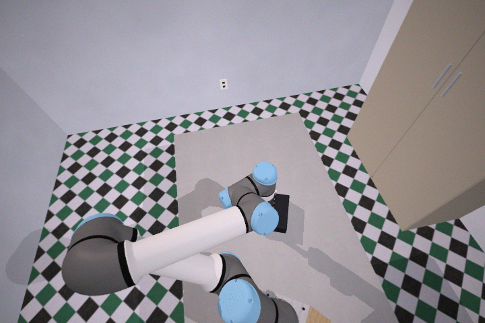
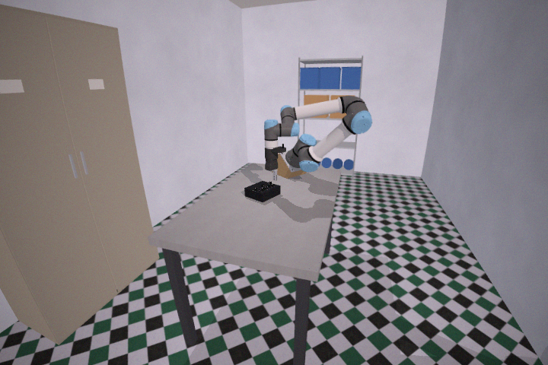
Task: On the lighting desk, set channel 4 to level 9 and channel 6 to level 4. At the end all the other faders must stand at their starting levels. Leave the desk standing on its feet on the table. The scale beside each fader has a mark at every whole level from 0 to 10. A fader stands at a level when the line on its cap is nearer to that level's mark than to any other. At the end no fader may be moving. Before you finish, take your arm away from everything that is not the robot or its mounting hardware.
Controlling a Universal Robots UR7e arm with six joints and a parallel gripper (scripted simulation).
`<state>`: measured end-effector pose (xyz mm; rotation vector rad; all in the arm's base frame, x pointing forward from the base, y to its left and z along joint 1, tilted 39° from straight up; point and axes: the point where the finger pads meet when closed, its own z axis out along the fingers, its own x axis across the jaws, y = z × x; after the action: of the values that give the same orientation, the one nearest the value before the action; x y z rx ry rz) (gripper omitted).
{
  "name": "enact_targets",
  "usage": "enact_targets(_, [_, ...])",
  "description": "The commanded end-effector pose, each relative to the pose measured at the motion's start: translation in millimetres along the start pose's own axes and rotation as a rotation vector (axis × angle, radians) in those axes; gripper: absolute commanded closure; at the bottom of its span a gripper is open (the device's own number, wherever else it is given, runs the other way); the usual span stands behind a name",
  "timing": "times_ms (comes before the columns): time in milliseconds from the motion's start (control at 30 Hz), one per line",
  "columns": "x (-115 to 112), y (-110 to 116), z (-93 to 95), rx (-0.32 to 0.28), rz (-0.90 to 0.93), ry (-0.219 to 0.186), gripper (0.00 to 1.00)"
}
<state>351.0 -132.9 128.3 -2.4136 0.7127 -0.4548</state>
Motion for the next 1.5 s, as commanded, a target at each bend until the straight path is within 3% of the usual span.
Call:
enact_targets(0, [-1.0,0.5,-0.1,0.0,0.002,0.0,1.0])
enact_targets(1467, [-1.0,0.5,6.9,0.0,0.002,0.0,1.0])
